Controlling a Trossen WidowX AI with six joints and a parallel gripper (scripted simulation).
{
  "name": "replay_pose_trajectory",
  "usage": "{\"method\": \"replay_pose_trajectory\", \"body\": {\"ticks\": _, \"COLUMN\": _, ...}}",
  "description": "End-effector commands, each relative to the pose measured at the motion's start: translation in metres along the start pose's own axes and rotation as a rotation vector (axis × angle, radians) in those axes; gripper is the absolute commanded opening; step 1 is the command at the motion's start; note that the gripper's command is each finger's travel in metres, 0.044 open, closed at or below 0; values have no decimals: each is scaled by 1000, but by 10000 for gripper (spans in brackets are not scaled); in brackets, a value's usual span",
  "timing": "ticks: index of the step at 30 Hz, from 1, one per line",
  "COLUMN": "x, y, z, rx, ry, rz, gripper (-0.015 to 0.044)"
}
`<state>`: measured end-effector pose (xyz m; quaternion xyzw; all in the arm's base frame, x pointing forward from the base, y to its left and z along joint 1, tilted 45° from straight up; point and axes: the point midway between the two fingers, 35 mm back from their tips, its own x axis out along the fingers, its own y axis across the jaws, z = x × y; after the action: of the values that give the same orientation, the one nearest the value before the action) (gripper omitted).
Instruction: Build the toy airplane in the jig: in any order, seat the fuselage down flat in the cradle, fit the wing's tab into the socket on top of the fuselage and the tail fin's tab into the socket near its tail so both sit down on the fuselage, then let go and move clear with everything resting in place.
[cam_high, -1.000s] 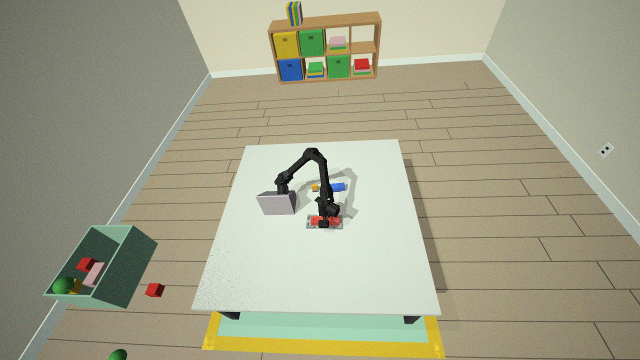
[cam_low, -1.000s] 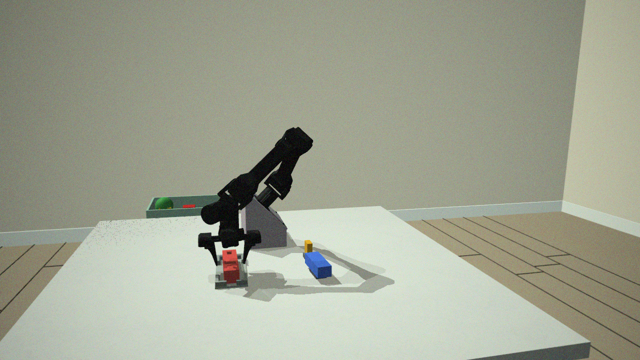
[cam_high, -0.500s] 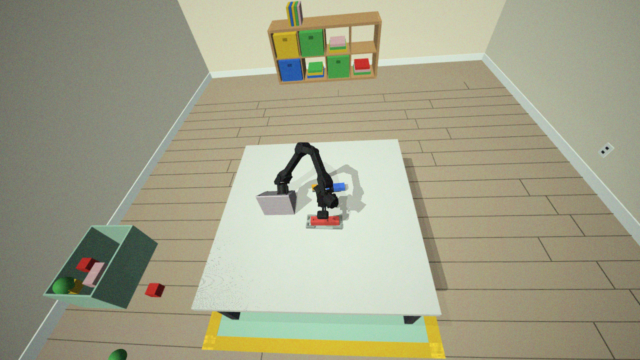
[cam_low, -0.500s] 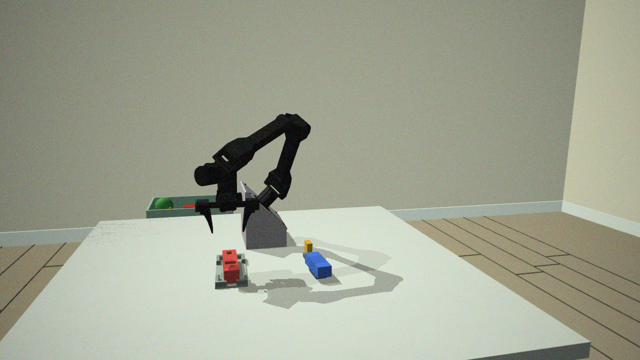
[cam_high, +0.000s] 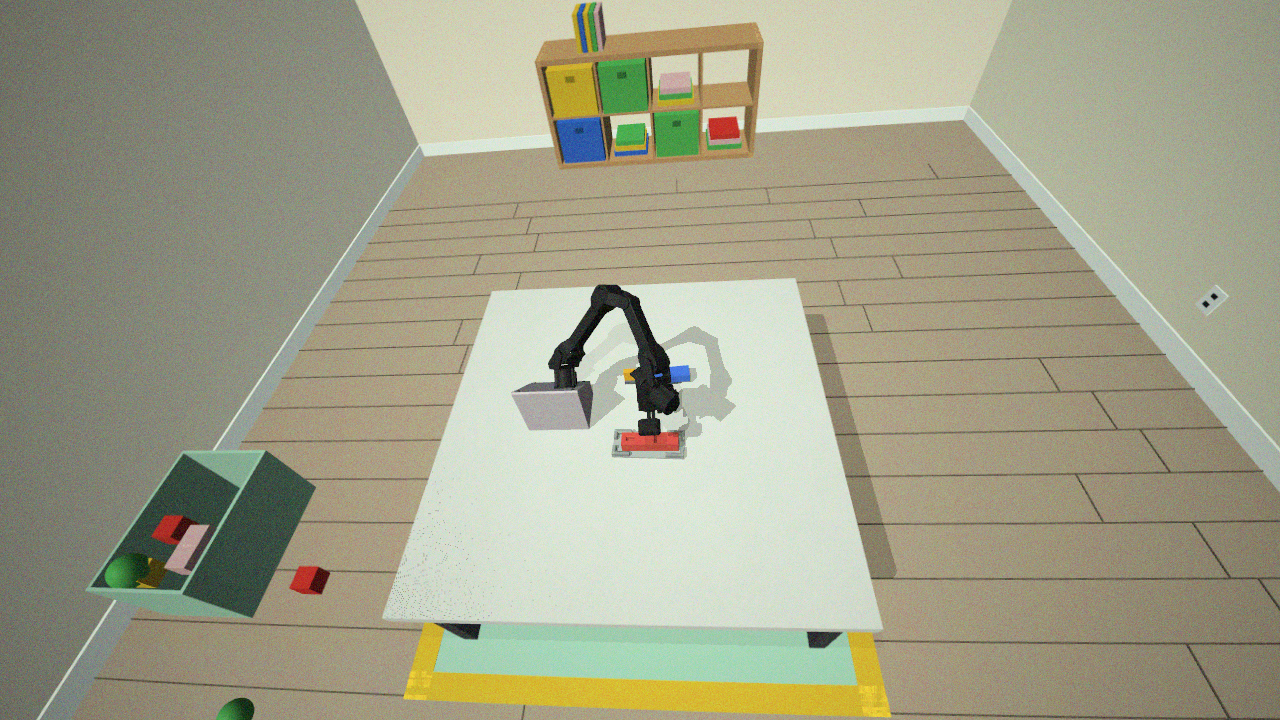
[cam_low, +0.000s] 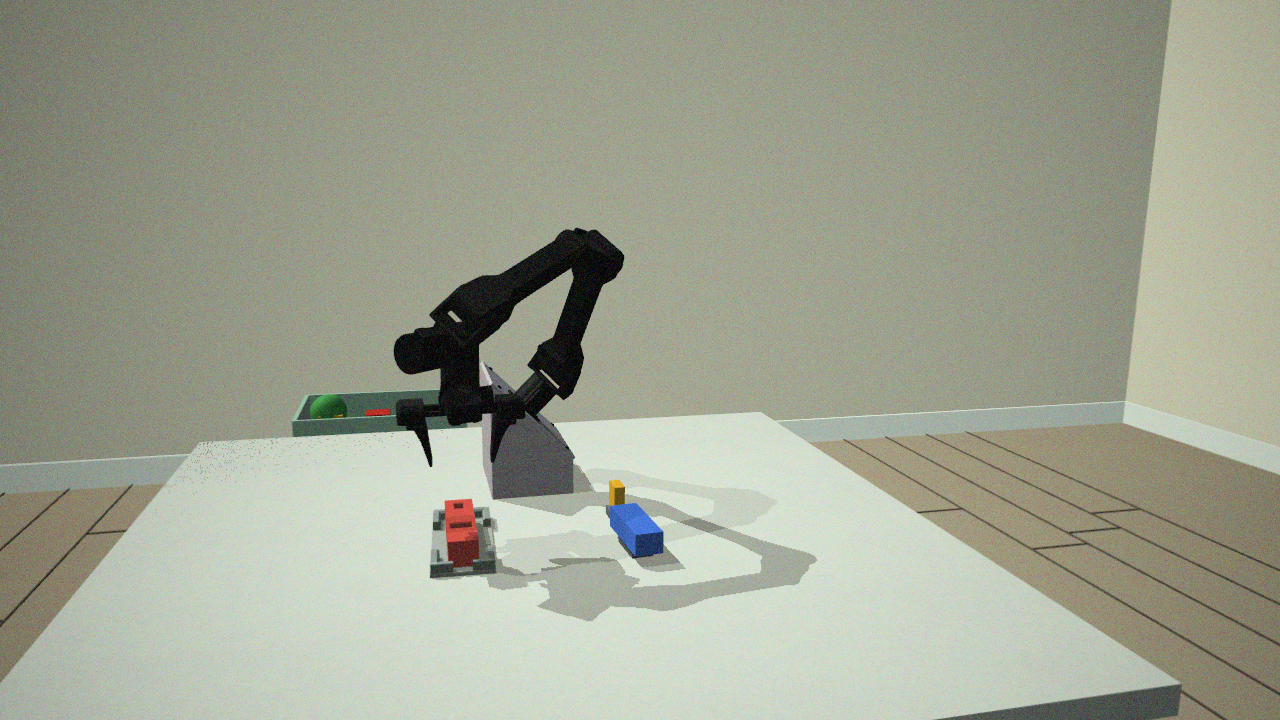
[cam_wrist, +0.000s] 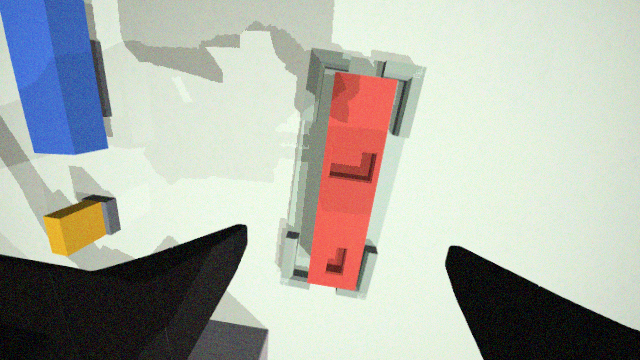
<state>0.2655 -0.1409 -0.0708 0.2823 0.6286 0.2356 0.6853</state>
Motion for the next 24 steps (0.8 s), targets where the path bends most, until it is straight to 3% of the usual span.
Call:
{"method": "replay_pose_trajectory", "body": {"ticks": 1, "x": 0, "y": 39, "z": 28, "rx": -22, "ry": -1, "rz": -20, "gripper": 440}}
{"method": "replay_pose_trajectory", "body": {"ticks": 7, "x": 7, "y": 138, "z": 67, "rx": -22, "ry": -10, "rz": -28, "gripper": 440}}
{"method": "replay_pose_trajectory", "body": {"ticks": 13, "x": 18, "y": 246, "z": 71, "rx": -30, "ry": -6, "rz": 17, "gripper": 440}}
{"method": "replay_pose_trajectory", "body": {"ticks": 21, "x": 22, "y": 258, "z": 70, "rx": -31, "ry": -4, "rz": 25, "gripper": 440}}
{"method": "replay_pose_trajectory", "body": {"ticks": 24, "x": 51, "y": 259, "z": 70, "rx": -31, "ry": -4, "rz": 27, "gripper": 440}}
